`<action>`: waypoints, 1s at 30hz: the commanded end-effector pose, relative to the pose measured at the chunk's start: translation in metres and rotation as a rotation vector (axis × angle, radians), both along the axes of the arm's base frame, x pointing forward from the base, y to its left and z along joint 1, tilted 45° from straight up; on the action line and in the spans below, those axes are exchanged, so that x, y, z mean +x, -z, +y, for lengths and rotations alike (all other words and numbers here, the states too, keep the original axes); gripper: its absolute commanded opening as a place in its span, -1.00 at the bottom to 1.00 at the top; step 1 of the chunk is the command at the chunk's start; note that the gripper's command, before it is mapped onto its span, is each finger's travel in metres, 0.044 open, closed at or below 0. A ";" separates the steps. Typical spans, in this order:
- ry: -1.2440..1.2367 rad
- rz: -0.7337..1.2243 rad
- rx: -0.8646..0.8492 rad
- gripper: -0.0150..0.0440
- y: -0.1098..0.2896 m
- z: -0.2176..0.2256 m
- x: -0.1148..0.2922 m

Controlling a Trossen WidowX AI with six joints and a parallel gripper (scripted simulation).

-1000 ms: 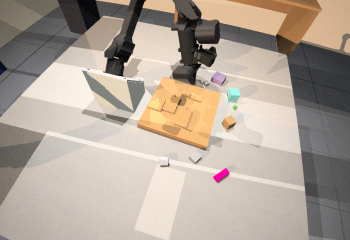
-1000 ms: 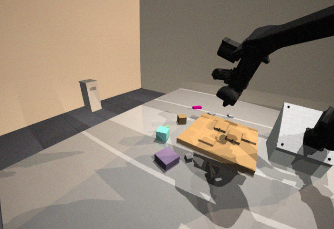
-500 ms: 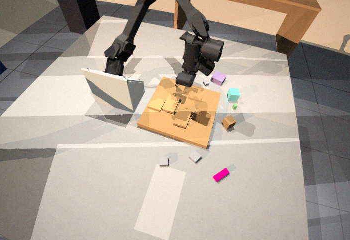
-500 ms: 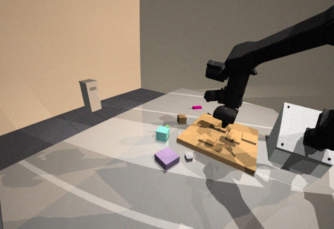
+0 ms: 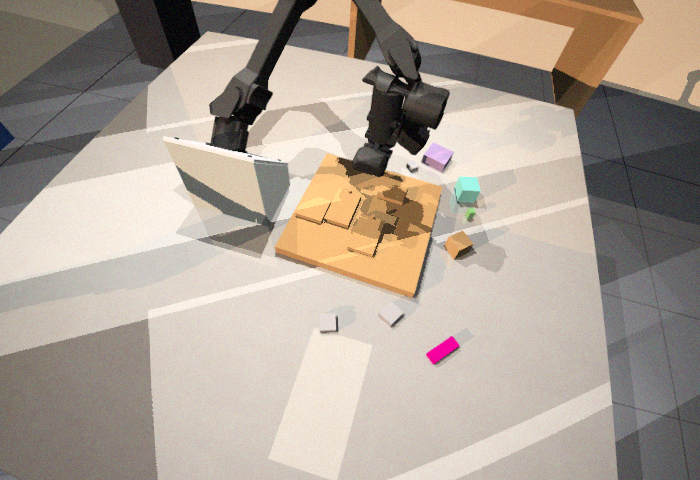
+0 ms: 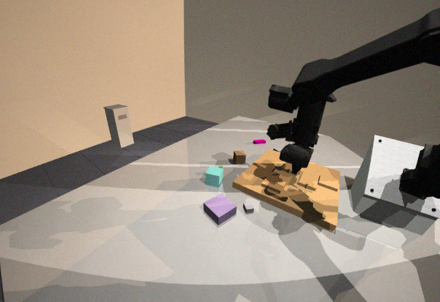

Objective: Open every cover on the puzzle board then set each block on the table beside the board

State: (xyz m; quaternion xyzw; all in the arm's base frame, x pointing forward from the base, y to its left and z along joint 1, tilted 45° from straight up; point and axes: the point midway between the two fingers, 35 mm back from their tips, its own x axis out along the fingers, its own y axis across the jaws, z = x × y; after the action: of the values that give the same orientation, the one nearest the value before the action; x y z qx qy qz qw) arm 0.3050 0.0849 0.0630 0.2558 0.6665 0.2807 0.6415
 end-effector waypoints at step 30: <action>-0.004 -0.001 0.004 -0.49 0.012 0.013 0.000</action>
State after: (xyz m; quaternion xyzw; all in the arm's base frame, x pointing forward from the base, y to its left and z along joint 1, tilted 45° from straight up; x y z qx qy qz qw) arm 0.3075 0.0938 0.0550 0.2526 0.6635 0.2834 0.6448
